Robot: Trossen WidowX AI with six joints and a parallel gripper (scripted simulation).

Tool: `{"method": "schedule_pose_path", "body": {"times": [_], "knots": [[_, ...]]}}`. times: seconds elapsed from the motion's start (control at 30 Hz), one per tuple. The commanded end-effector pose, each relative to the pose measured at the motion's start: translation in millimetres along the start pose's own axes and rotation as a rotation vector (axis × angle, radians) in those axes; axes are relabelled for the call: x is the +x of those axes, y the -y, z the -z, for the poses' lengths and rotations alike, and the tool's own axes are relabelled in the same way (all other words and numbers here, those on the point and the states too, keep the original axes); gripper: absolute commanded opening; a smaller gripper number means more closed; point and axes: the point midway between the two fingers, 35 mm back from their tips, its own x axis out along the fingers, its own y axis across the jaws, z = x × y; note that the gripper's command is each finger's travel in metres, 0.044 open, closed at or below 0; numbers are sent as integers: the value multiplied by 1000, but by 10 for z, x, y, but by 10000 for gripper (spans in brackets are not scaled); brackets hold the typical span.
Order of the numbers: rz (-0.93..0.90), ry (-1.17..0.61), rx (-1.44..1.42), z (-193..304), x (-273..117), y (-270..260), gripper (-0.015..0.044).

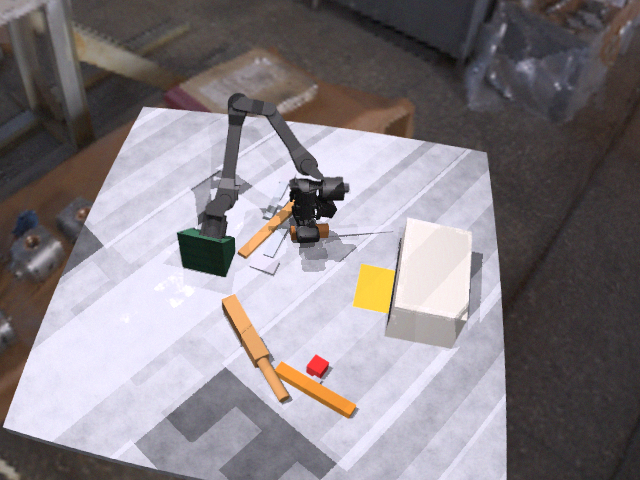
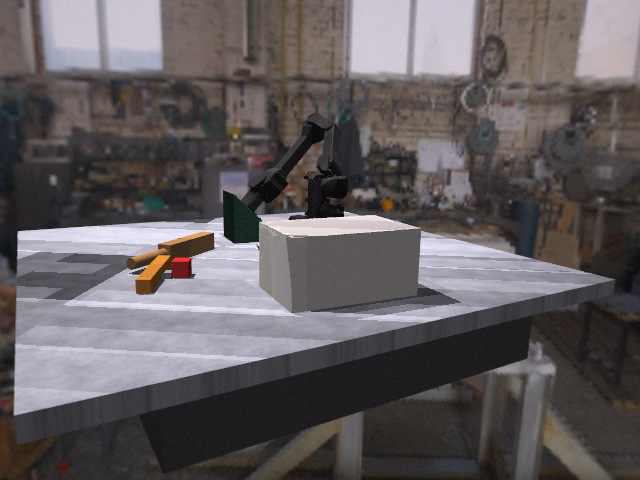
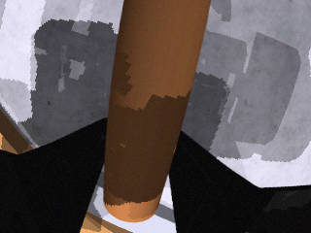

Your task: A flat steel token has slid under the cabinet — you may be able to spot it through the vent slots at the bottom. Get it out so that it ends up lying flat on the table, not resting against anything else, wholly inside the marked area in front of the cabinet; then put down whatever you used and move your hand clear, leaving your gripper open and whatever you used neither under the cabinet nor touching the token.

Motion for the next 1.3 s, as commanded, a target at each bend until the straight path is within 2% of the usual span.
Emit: {"method": "schedule_pose_path", "body": {"times": [0.0,0.67,1.27], "knots": [[-1,2,-41,-2,-5,-4,0],[-1,2,-198,-2,-6,-12,0],[2,1,-222,9,-4,210,0]]}}
